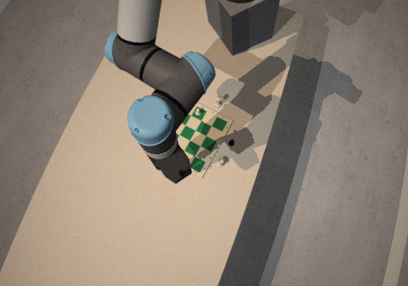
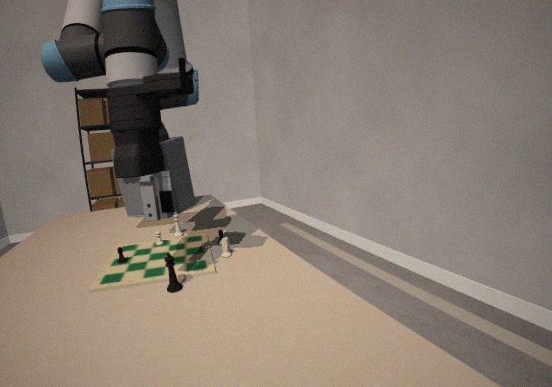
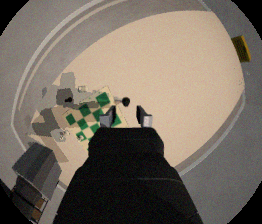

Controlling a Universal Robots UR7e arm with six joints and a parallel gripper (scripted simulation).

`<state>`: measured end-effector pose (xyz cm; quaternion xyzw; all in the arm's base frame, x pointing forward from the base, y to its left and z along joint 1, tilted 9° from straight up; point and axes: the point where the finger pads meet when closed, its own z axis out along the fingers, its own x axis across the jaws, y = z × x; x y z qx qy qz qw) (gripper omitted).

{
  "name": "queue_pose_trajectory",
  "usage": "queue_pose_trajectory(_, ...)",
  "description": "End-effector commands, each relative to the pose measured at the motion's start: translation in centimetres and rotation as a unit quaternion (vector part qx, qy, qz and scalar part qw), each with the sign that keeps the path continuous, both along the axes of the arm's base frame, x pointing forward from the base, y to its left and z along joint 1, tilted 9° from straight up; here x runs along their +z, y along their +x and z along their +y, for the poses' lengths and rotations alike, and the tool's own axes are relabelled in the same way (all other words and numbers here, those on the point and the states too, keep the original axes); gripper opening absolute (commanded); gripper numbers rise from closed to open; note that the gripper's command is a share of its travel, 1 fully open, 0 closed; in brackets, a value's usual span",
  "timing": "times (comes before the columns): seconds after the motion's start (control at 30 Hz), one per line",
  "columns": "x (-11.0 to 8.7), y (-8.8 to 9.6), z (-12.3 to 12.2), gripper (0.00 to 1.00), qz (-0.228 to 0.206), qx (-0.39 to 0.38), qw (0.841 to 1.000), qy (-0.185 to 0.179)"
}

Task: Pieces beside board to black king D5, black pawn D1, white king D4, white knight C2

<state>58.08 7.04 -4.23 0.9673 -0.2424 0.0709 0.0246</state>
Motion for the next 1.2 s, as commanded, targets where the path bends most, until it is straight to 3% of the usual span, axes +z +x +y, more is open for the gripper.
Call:
queue_pose_trajectory(0.0, -0.07, -0.02, 0.06, 0.79, 0.0, 0.0, 1.0, 0.0)
queue_pose_trajectory(1.17, -0.58, 0.03, 0.01, 0.79, 0.0, -0.001, 1.0, 0.0)
